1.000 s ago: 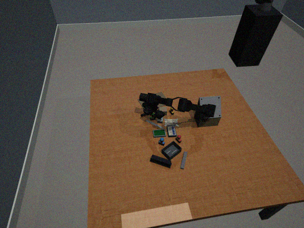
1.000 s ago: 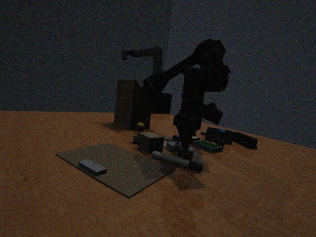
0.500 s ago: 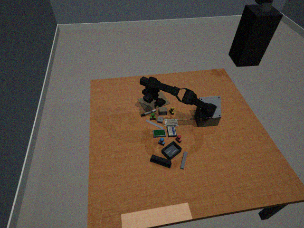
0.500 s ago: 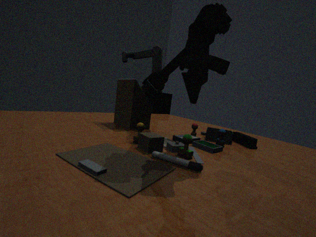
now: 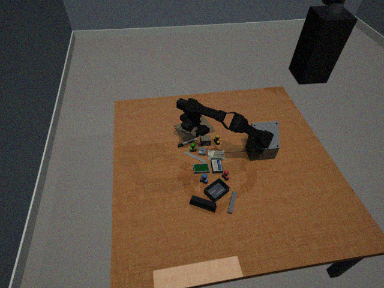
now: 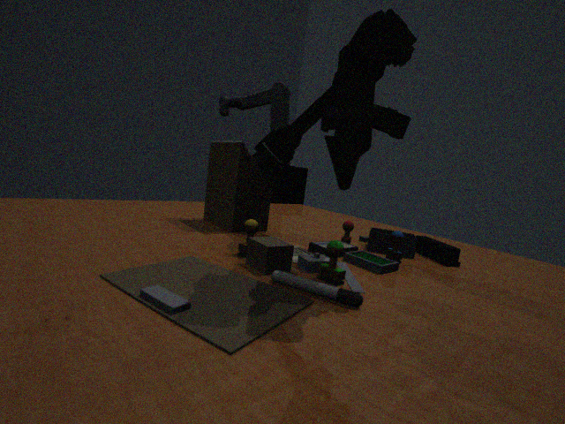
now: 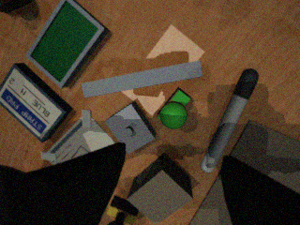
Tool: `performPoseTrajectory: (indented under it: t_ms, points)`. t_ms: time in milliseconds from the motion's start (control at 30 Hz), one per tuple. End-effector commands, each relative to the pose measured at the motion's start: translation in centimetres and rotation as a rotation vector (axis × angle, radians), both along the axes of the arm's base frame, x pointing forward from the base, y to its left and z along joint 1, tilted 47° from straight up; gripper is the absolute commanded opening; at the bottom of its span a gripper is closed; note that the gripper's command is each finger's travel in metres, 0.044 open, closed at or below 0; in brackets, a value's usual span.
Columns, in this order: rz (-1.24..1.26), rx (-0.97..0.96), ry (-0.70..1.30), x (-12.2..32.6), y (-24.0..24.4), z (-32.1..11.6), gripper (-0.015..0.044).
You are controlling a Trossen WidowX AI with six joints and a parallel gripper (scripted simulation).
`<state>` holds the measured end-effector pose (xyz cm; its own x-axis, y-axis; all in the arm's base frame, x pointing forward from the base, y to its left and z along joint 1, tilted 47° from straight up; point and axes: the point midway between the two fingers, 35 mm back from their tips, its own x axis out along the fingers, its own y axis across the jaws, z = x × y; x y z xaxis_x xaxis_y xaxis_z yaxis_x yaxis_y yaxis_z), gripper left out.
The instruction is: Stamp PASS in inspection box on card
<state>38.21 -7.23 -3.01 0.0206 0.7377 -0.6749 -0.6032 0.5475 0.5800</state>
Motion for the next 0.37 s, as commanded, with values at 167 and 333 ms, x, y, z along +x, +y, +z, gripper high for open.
performPoseTrajectory:
  t_ms: [167, 333]
  points:
    - [0.000, 0.000, 0.000, 0.00, 0.00, 0.00, 0.0255]
    - [0.000, 0.000, 0.000, 0.00, 0.00, 0.00, 0.0255]
